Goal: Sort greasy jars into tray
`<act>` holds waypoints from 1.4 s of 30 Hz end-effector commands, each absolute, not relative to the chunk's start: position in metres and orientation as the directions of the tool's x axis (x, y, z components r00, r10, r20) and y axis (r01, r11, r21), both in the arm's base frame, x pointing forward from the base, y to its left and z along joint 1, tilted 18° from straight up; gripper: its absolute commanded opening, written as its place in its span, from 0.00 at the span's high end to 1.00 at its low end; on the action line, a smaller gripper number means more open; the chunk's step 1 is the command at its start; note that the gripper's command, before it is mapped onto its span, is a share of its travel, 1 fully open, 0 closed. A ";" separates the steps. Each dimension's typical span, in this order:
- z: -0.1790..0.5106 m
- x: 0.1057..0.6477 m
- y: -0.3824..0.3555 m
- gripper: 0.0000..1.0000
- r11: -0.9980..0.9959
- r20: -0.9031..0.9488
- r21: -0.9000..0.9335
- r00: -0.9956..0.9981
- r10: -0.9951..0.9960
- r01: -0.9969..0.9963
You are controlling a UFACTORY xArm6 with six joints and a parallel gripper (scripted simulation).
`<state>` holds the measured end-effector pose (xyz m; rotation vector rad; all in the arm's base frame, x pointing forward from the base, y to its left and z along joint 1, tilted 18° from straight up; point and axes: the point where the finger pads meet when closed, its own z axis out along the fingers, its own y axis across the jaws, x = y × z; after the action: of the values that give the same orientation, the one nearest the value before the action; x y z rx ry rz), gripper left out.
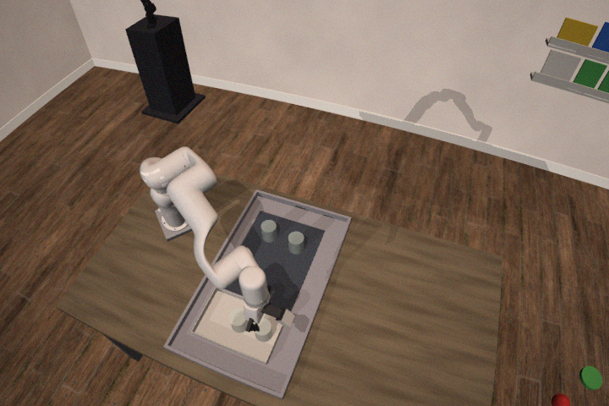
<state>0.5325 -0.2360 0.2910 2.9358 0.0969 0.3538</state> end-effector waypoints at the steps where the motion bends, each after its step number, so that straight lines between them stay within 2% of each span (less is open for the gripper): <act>1: 0.287 0.530 -0.204 0.00 -0.981 0.234 0.191 0.968 0.089 0.044; 42: 0.228 0.500 0.078 0.00 -0.981 0.234 0.191 0.968 0.089 0.044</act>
<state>0.4989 0.0658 0.2280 2.9359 0.1055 0.3548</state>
